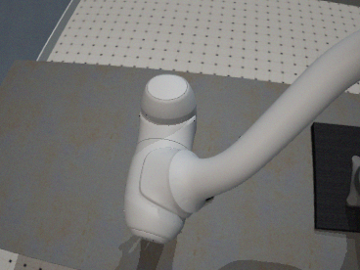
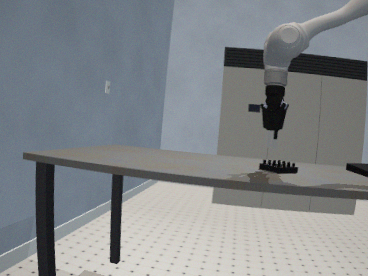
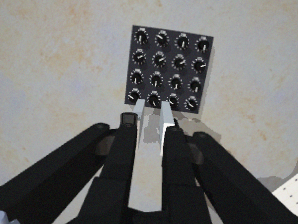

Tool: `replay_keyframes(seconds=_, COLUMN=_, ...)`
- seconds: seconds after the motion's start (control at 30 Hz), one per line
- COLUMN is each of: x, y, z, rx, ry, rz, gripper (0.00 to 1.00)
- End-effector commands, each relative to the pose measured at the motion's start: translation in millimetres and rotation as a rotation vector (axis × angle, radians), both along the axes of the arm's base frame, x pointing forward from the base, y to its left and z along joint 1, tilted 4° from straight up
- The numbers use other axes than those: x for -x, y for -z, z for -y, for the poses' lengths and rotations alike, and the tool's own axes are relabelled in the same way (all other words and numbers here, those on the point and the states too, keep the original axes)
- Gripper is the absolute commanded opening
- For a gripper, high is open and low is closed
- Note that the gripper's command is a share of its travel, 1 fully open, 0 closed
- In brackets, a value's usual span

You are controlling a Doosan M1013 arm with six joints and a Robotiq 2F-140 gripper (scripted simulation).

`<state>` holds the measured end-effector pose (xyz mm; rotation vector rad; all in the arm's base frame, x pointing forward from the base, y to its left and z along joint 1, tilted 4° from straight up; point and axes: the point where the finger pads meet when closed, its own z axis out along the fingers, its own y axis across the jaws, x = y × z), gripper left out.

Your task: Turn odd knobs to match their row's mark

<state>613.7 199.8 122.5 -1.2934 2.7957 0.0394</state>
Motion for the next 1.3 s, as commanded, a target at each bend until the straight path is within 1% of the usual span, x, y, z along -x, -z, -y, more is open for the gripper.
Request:
replay_keyframes(seconds=0.0, x=0, y=0, z=0, rx=0.0, ry=0.0, rz=0.0, gripper=0.12)
replay_keyframes(seconds=0.5, x=0, y=7, z=0, rx=0.0, ry=0.0, rz=0.0, gripper=0.12)
replay_keyframes(seconds=1.27, x=-1, y=34, z=-2, rx=0.0, ry=0.0, rz=0.0, gripper=0.12)
